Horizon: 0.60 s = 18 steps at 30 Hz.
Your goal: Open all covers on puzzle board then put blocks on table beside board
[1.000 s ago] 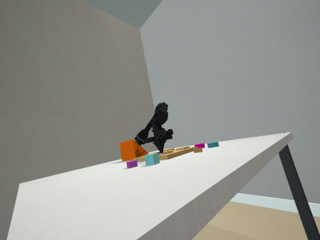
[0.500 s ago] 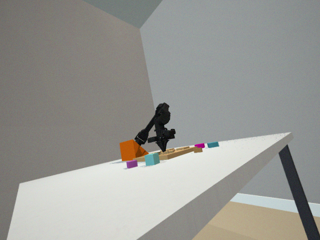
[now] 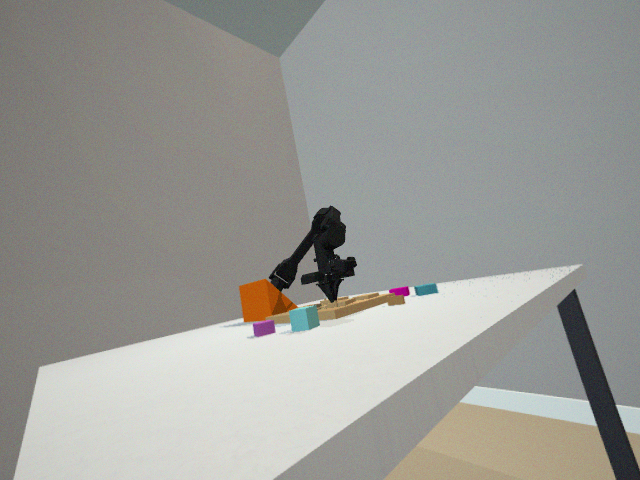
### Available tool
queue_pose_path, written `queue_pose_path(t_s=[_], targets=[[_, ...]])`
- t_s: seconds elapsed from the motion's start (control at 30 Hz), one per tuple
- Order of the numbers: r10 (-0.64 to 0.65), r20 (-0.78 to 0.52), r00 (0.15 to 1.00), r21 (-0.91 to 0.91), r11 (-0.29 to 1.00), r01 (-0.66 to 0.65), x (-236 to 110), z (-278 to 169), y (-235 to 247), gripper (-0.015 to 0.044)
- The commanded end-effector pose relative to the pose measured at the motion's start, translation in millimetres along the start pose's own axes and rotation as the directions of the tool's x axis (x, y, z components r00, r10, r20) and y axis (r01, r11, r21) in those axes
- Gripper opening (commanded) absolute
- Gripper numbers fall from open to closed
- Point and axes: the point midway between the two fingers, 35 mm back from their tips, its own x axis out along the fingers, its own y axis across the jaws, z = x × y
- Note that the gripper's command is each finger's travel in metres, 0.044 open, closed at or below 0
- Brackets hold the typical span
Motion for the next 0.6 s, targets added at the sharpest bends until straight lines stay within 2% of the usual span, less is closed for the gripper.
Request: queue_pose_path(t_s=[0.0,0.57], targets=[[0.006,-0.003,1.0,-0.001,1.0,-0.006,2,4,7,0.0],[0.006,-0.002,1.0,-0.001,1.0,-0.006,1,20,16,0.0]])
